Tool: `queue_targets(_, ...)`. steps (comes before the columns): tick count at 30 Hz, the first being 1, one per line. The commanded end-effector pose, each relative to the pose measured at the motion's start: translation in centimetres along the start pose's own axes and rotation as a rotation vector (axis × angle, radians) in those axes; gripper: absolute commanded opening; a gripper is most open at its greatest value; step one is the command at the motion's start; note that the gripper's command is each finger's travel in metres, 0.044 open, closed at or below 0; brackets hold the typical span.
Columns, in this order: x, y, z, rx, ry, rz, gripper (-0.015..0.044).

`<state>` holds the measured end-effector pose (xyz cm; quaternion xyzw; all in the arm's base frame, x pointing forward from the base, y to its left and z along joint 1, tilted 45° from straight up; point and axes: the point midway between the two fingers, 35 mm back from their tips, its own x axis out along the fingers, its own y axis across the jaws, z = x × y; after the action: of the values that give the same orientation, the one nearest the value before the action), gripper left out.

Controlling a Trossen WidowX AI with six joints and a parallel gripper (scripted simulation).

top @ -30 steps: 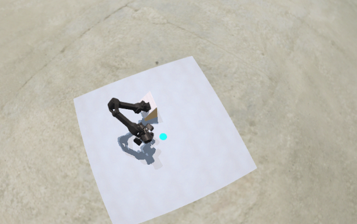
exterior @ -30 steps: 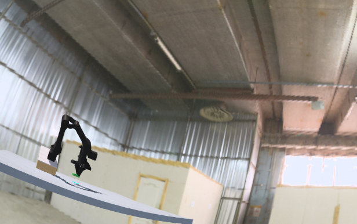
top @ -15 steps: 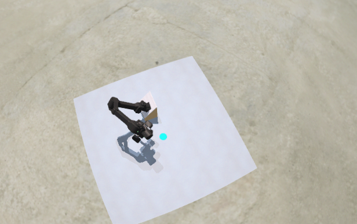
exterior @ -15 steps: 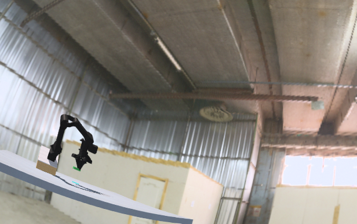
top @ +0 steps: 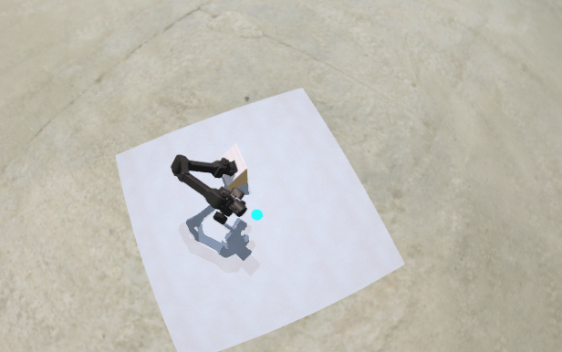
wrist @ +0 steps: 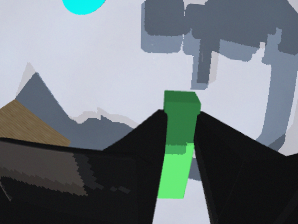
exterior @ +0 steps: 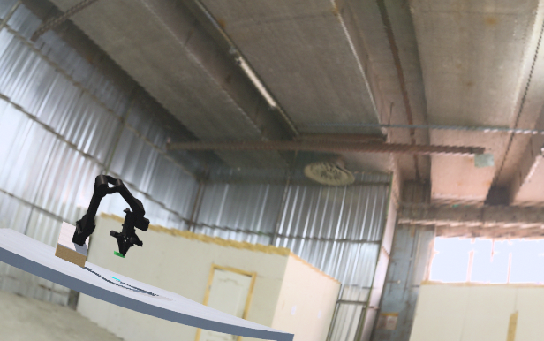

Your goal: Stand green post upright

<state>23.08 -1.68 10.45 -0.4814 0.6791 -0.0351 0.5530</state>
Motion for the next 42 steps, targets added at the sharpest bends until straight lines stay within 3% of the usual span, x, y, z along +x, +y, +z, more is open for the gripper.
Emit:
queue_targets(1,-0.2,0.6,1.1,-0.052,-0.003,0.005,0.0022)
queue_targets(42,-1.4,10.1,9.3,-0.571,0.003,0.005,0.0022)
